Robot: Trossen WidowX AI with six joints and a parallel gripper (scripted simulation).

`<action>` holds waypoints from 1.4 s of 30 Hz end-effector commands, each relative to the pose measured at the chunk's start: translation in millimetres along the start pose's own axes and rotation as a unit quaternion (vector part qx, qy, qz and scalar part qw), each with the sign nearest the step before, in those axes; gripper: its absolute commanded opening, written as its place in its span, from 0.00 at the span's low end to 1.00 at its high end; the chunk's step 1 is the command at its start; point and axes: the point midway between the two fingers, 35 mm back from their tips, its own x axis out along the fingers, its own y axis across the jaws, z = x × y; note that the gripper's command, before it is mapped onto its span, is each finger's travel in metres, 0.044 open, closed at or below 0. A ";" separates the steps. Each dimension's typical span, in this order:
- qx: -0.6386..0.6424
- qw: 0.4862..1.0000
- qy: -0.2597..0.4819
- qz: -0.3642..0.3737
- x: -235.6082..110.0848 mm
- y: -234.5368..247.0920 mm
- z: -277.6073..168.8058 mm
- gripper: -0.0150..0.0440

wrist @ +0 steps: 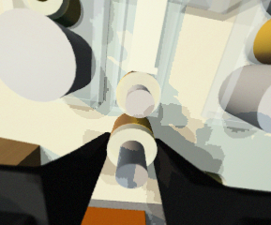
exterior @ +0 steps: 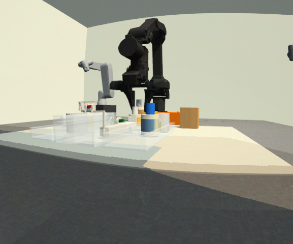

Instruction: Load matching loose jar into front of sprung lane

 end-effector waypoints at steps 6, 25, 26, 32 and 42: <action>0.003 1.000 -0.011 0.001 -2.4 0.3 8.9 0.25; 0.003 1.000 -0.011 0.001 -2.7 0.3 15.6 0.25; 0.003 1.000 -0.011 0.001 -2.7 0.3 16.0 0.25; 0.003 1.000 -0.011 0.001 -3.0 0.3 18.1 0.25; 0.003 1.000 -0.012 0.001 -3.4 0.2 21.6 0.25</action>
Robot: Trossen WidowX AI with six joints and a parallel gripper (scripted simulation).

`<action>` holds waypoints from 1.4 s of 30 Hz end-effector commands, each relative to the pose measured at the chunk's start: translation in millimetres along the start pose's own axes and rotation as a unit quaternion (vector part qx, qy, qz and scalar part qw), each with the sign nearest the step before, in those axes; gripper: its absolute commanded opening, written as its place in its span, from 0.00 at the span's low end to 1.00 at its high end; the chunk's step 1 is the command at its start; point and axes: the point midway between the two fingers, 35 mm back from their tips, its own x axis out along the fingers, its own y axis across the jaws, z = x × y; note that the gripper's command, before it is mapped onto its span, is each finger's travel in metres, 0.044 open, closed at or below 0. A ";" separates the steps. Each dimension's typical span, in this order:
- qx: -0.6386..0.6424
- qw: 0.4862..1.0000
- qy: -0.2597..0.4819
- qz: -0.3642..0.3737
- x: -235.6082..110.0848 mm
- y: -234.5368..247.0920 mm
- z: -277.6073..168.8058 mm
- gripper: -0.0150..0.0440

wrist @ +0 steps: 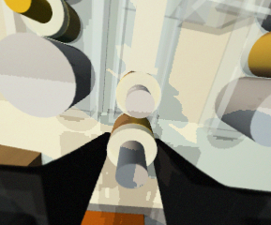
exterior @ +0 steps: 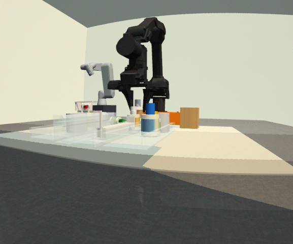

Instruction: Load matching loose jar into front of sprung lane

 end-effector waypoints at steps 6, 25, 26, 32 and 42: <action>0.002 1.000 -0.014 0.001 -3.5 0.3 10.2 0.25; 0.002 1.000 -0.014 0.001 -5.0 0.2 16.8 0.25; 0.002 1.000 -0.014 0.001 -5.1 0.2 17.2 0.25; 0.002 1.000 -0.014 0.001 -5.8 0.2 19.2 0.25; 0.002 1.000 -0.014 0.001 -6.9 0.2 22.6 0.25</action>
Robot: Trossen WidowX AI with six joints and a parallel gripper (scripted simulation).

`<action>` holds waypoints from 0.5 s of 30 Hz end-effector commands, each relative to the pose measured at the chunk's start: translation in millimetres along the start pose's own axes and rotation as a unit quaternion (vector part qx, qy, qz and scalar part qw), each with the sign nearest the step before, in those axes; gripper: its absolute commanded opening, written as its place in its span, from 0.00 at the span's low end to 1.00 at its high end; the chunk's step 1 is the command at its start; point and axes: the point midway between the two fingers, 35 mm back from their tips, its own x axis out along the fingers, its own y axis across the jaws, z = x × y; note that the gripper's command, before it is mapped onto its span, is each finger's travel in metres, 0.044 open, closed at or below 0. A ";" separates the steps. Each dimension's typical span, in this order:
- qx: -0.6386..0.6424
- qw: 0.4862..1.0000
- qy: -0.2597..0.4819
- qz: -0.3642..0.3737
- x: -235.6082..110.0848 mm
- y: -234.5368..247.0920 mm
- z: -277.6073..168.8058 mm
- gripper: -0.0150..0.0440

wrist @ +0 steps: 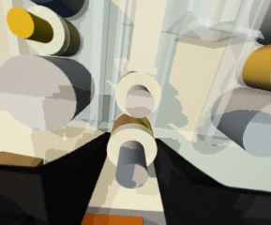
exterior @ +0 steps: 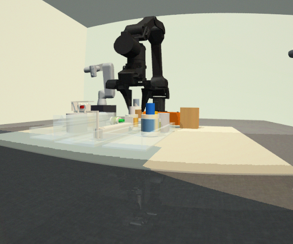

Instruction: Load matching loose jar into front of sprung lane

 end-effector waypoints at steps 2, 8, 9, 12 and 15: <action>0.002 1.000 -0.015 0.001 -5.0 0.3 9.8 0.25; 0.002 1.000 -0.016 0.001 -5.6 0.3 11.8 0.25; 0.002 1.000 -0.016 0.001 -5.7 0.3 12.1 0.25; 0.002 1.000 -0.016 0.001 -6.1 0.2 13.1 0.25; 0.002 1.000 -0.016 0.001 -6.4 0.2 14.1 0.25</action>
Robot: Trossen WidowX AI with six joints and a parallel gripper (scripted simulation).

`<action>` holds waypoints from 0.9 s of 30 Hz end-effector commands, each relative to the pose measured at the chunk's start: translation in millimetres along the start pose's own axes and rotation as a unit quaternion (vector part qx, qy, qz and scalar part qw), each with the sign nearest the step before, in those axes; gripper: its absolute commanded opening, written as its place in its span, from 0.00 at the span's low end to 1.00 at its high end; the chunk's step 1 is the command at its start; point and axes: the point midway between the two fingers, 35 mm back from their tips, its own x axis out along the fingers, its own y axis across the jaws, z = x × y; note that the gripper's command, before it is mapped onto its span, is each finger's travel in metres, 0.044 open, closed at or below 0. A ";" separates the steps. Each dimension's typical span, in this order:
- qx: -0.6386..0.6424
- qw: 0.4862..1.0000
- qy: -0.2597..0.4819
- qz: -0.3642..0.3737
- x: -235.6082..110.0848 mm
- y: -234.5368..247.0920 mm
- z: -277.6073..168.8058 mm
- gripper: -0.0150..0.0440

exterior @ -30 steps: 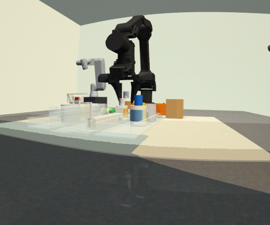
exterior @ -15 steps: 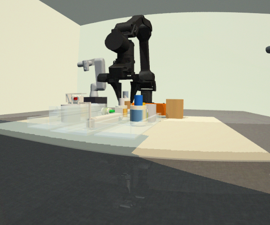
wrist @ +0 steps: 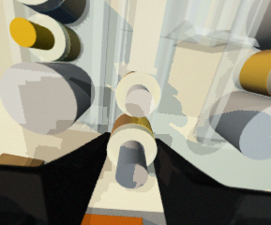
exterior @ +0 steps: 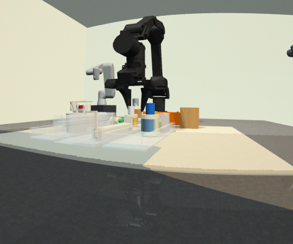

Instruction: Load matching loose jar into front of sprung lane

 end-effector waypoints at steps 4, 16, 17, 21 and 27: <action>0.001 1.000 -0.016 0.001 -5.4 0.3 10.7 0.25; 0.001 1.000 -0.016 0.001 -5.3 0.3 13.6 0.25; 0.001 1.000 -0.016 0.001 -5.3 0.3 13.6 0.25; 0.001 1.000 -0.016 0.001 -5.3 0.3 13.6 0.25; 0.001 1.000 -0.016 0.001 -5.3 0.3 13.6 0.25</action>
